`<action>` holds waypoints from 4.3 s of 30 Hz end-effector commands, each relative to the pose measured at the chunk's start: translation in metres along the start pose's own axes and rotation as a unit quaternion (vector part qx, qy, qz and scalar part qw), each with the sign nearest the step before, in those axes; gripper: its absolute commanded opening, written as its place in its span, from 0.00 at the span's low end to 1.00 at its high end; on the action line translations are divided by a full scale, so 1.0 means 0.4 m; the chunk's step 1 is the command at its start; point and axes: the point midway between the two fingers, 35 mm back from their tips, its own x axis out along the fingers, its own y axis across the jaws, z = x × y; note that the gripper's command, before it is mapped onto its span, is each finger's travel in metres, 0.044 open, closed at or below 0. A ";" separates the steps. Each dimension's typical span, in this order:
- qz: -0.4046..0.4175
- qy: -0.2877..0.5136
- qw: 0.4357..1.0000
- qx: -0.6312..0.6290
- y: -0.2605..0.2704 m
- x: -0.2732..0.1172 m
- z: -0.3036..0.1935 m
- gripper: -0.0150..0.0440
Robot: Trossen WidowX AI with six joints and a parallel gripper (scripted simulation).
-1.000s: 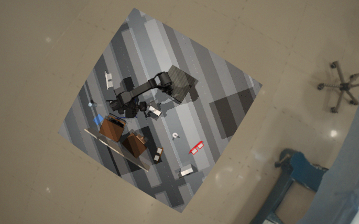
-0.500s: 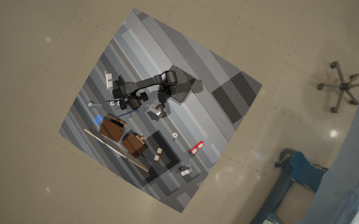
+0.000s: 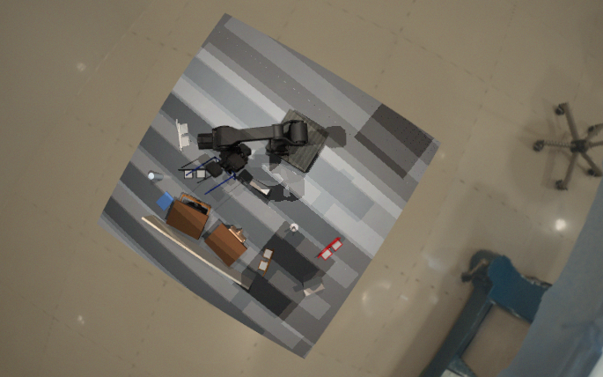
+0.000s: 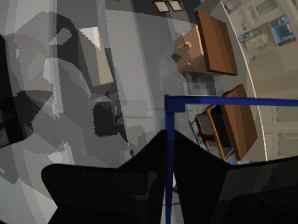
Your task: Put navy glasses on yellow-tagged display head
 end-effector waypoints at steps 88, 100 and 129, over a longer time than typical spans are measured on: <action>0.181 0.002 0.983 -0.042 0.012 0.184 0.144 0.25; 0.231 0.038 0.972 -0.016 0.012 0.248 0.216 0.25; 0.267 0.160 0.950 0.017 0.070 0.388 0.438 0.25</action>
